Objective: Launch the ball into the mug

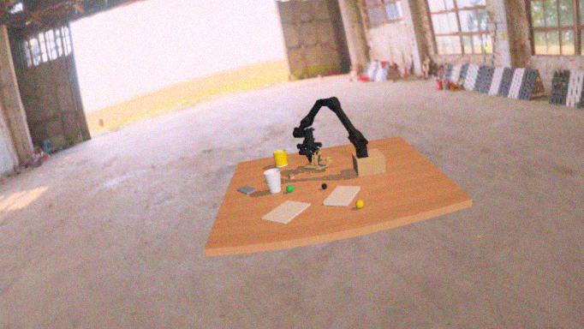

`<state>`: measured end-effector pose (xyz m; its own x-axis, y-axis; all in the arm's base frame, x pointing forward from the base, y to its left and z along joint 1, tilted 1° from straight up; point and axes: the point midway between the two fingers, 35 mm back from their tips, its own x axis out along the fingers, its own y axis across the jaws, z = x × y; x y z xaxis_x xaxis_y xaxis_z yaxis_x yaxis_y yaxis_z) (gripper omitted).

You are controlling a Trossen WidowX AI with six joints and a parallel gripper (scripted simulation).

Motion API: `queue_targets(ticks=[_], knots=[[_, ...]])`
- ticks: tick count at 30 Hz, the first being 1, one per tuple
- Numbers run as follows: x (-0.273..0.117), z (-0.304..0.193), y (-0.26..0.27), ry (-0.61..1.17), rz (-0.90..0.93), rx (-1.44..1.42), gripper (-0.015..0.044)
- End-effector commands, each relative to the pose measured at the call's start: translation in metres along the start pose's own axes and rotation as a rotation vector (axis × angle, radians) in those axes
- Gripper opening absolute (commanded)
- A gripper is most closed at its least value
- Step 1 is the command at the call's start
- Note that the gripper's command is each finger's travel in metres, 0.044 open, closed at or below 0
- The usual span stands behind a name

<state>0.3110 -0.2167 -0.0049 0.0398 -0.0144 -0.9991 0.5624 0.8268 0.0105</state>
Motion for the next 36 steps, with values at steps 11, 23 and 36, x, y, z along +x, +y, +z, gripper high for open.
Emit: queue_targets(ticks=[11,23,36], knots=[[0.012,-0.001,0.0,0.001,0.0,0.001,0.0],[0.012,-0.001,0.0,0.001,0.0,0.001,0.0263],[-0.089,-0.003,0.0,-0.001,0.0,0.001,0.044]])
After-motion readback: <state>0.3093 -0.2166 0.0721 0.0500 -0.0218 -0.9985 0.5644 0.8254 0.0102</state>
